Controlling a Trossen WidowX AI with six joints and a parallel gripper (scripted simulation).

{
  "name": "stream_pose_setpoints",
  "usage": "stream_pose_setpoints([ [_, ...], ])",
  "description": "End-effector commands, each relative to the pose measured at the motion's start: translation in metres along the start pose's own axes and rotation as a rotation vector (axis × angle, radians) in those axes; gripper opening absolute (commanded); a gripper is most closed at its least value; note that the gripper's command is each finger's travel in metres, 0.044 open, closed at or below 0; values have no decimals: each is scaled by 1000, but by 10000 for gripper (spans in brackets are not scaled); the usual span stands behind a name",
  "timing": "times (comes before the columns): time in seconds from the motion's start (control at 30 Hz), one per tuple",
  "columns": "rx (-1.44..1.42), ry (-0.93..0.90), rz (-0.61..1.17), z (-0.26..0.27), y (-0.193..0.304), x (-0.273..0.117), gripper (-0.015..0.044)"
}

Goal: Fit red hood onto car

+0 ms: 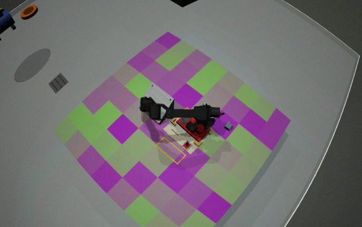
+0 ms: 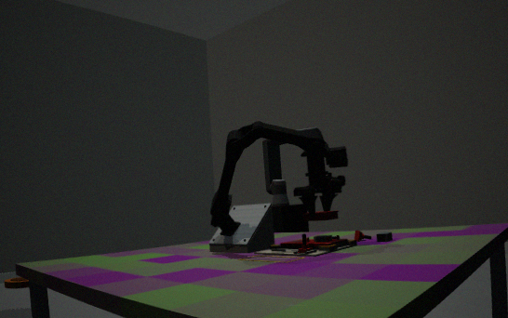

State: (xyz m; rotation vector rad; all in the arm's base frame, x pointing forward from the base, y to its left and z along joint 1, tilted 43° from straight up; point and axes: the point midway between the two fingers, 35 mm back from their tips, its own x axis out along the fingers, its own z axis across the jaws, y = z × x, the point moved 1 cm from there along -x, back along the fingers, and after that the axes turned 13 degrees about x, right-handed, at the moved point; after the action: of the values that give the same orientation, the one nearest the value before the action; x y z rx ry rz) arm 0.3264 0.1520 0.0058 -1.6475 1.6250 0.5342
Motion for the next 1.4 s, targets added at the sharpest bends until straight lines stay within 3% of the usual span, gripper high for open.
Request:
stream_pose_setpoints([
  [0.0,-8,-1,0,0,0,9,0],
  [0.27,-6,0,-2,2,0,45,0],
  [1.37,-10,2,-1,3,1,47,0],
])
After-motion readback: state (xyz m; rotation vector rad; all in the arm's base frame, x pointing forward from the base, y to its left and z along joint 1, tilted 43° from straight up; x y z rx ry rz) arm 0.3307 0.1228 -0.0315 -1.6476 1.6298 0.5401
